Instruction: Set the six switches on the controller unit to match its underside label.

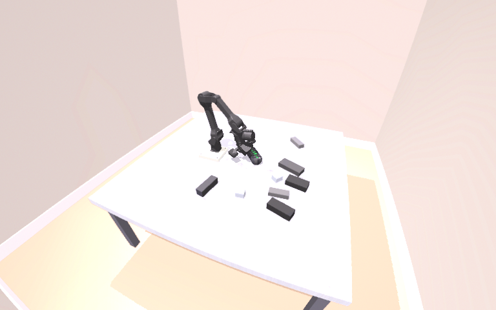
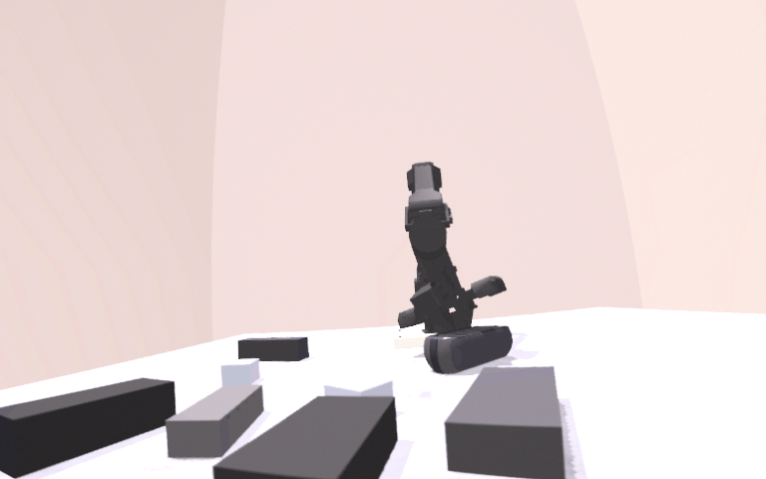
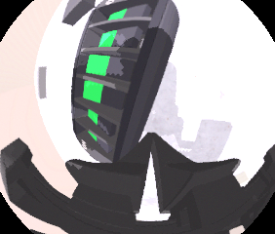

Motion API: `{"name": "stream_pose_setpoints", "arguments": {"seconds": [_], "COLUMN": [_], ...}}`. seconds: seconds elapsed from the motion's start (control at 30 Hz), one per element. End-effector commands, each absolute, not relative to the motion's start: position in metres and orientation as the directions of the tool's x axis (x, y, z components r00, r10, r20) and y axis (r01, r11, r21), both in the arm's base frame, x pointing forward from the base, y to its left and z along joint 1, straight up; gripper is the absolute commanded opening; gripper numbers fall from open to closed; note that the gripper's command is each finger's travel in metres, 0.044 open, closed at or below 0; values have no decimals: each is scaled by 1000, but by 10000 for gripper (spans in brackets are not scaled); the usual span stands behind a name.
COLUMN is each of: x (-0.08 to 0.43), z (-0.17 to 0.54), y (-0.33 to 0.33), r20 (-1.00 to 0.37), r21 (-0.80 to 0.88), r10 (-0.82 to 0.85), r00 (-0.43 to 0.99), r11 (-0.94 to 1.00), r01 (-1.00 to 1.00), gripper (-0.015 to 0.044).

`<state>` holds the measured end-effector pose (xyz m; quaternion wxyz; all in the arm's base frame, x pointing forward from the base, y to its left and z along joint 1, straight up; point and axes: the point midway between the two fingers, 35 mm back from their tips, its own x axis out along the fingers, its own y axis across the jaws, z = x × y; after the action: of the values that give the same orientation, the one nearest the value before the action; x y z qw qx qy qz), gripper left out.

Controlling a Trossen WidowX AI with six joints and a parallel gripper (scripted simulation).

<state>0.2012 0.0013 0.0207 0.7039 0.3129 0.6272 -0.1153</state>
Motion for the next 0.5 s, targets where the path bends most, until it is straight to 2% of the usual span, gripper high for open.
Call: {"name": "stream_pose_setpoints", "arguments": {"seconds": [0.0,0.47], "x": [207,222], "z": [21,22], "y": [6,15], "r20": [-953,-952], "r21": [303,305], "r10": [237,238], "r00": [190,191], "r11": [777,777], "r01": [552,551], "gripper": [0,0]}}
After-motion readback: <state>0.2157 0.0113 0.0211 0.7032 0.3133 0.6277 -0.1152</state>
